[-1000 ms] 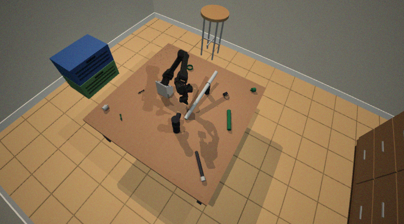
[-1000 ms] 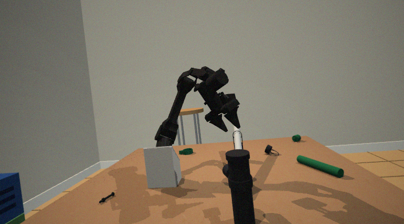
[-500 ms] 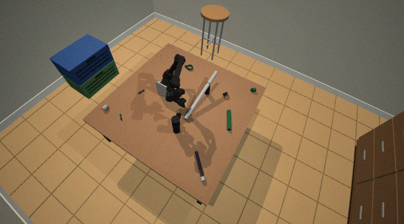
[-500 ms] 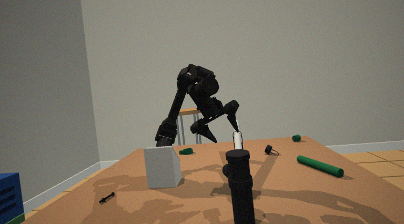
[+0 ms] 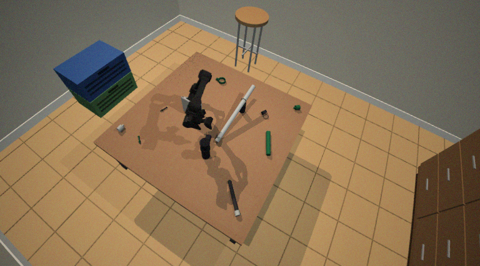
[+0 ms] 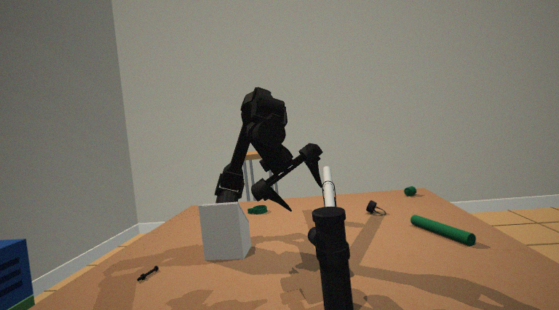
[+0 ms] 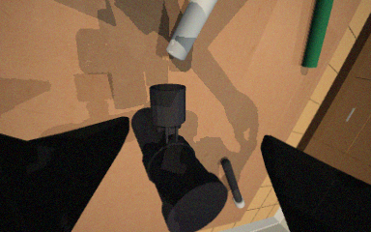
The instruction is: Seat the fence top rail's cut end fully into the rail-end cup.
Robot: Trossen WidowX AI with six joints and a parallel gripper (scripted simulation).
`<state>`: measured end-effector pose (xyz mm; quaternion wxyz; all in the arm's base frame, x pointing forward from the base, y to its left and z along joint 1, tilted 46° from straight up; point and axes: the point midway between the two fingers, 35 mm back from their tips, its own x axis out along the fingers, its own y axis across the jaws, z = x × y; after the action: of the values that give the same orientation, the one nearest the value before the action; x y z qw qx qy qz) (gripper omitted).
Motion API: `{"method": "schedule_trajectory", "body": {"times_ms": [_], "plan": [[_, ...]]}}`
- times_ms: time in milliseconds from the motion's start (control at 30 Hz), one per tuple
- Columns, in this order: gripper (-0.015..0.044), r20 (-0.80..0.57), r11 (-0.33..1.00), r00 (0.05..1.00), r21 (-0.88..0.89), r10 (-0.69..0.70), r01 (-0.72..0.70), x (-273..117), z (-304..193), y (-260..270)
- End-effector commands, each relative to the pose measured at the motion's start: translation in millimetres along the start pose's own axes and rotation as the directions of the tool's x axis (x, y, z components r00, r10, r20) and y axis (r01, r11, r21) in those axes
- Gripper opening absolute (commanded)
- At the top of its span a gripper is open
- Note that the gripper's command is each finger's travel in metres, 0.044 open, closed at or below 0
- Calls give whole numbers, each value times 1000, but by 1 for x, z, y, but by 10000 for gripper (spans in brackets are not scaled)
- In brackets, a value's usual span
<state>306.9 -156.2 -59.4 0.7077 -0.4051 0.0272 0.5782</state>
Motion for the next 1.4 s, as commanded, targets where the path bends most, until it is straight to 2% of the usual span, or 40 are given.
{"method": "schedule_trajectory", "body": {"times_ms": [0, 267, 1367], "plan": [[440, -1, 1000, 1000, -29, -7, 7, -1, -2, -3], [440, 1, 1000, 1000, -29, -8, 8, 52, -2, 27], [440, -3, 1000, 1000, -28, -8, 8, 98, -4, 27]]}}
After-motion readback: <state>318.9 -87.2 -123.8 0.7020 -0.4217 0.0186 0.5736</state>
